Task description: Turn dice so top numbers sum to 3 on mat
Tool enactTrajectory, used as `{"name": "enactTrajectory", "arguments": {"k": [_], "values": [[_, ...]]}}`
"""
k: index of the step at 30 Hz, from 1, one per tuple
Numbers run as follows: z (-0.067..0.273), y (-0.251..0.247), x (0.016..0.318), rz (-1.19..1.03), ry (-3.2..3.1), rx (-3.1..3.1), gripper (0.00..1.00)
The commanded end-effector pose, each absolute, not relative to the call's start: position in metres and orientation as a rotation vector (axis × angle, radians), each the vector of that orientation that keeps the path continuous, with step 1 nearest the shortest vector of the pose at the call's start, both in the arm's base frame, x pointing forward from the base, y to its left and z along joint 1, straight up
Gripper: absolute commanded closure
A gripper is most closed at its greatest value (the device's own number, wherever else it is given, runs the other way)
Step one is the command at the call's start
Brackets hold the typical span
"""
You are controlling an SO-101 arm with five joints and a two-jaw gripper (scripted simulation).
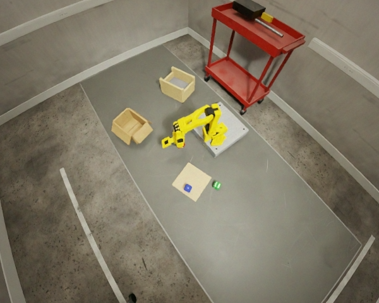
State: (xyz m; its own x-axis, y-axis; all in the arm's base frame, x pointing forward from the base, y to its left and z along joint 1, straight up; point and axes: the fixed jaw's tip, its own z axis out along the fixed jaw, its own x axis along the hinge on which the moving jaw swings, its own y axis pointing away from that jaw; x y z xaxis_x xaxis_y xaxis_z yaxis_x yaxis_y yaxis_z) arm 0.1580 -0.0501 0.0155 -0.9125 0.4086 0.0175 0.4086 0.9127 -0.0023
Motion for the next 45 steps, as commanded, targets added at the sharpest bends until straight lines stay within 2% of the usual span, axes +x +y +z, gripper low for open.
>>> {"name": "enactTrajectory", "arguments": {"k": [1,22,45], "values": [[0.016,-0.048,0.158,-0.001,-3.068,-0.657,1.00],[0.016,-0.049,0.159,0.002,-3.082,-0.660,1.00],[0.012,-0.062,0.184,0.106,-3.448,-0.734,1.00]]}}
